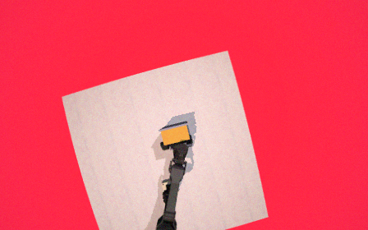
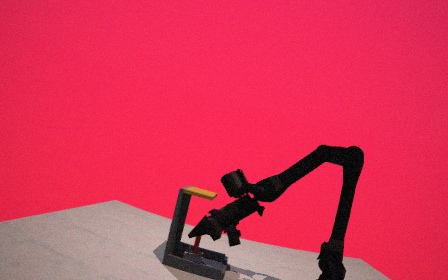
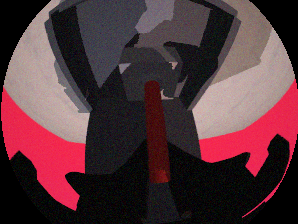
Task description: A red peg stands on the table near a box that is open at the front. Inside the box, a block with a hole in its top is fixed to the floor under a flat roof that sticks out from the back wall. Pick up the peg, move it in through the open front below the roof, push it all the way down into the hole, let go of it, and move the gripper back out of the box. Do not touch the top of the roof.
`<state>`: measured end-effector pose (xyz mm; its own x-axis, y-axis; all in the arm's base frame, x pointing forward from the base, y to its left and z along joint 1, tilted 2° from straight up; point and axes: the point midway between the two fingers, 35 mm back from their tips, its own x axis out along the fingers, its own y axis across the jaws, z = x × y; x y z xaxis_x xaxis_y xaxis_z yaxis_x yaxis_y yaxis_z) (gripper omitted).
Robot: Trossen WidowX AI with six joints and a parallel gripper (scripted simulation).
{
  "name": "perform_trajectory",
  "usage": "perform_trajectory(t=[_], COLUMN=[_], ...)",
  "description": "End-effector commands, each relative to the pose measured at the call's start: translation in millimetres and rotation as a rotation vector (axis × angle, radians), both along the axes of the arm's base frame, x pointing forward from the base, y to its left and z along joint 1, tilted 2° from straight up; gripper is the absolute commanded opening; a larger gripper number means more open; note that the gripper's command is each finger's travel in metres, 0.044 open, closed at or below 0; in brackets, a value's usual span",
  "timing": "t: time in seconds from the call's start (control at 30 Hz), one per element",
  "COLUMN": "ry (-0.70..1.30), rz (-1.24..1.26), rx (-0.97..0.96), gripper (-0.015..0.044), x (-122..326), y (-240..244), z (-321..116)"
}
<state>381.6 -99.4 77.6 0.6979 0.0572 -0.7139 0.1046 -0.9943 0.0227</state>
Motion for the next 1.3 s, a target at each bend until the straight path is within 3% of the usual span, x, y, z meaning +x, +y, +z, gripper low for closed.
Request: perform_trajectory(t=[0.0,1.27], ry=[0.005,0.005], rz=[-0.005,-0.005], rx=[0.004,0.004], gripper=[0.0000,0.0000], x=[-1,0], y=[0,0], z=[-7,-25])
